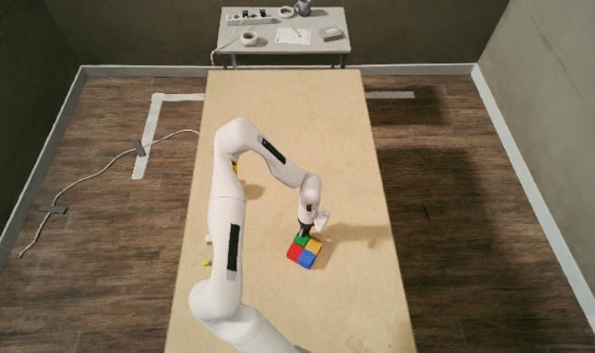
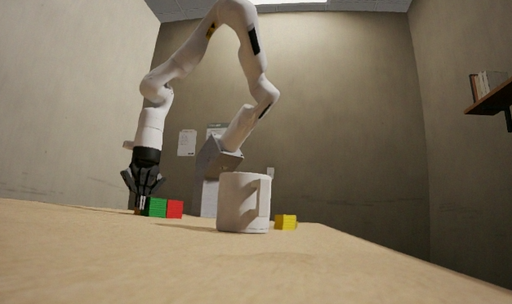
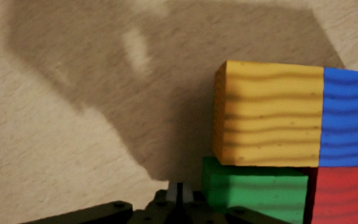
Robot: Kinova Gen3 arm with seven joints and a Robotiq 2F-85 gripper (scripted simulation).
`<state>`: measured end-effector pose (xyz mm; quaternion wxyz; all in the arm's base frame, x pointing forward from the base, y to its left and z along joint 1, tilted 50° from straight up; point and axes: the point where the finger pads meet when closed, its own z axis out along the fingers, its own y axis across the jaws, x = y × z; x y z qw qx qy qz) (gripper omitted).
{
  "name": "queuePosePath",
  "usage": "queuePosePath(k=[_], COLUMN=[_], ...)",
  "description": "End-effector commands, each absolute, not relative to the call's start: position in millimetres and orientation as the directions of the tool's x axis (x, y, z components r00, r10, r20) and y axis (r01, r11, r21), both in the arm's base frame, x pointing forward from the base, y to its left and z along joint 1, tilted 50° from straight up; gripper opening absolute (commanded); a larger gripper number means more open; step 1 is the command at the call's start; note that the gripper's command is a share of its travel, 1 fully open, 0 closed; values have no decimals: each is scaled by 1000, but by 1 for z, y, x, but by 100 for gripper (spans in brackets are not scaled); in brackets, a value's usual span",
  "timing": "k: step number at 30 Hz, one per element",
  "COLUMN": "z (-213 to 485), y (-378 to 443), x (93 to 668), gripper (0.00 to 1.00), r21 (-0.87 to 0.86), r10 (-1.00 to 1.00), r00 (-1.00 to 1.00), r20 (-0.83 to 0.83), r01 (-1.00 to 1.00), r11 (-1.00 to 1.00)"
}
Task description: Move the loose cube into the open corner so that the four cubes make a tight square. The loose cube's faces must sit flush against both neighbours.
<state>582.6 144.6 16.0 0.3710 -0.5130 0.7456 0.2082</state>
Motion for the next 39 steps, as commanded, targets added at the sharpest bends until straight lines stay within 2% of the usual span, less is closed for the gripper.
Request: queuePosePath(k=[1,39], z=[16,16], y=[144,145], x=[582,579], gripper=[10,10], r21=[-71,-71], r10=[-610,-610], r00=[-199,-199], r20=[-767,-767], r01=[-919,-919], r11=[388,388])
